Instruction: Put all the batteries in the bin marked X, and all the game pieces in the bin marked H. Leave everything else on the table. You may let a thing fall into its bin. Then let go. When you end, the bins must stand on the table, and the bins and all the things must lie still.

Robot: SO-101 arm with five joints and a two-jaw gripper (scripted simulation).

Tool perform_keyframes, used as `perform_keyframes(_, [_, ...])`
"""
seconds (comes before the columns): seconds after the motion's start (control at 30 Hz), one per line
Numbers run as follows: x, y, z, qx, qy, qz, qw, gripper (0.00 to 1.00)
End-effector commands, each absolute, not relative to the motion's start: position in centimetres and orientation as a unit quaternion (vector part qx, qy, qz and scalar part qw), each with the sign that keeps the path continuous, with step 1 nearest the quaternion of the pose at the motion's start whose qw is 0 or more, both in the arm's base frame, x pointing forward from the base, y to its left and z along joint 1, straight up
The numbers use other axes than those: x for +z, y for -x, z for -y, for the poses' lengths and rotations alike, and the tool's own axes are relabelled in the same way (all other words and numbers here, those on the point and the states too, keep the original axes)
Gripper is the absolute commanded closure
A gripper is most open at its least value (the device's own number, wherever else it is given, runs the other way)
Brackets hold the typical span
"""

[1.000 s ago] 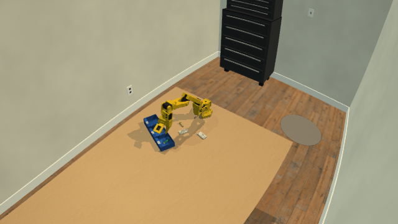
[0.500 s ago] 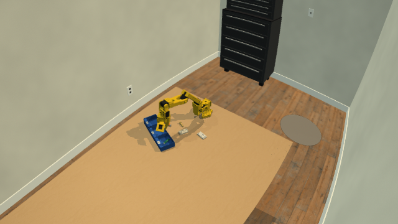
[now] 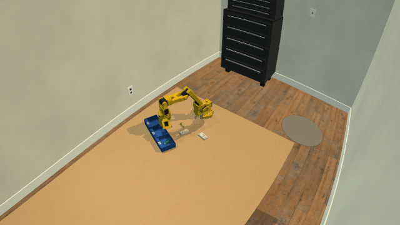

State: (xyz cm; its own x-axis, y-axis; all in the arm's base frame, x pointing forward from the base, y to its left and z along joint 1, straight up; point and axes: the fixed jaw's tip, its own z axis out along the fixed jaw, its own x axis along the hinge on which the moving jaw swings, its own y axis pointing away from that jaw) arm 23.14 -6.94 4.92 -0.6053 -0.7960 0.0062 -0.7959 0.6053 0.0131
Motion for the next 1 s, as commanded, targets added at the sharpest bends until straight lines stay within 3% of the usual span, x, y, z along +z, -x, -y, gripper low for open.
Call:
perform_keyframes(0.0, [6.4,-22.2,7.9,0.009,-0.500,0.866,-0.008,0.81])
perform_keyframes(0.97, [5.7,-17.6,9.6,-0.054,-0.688,0.724,0.019,0.79])
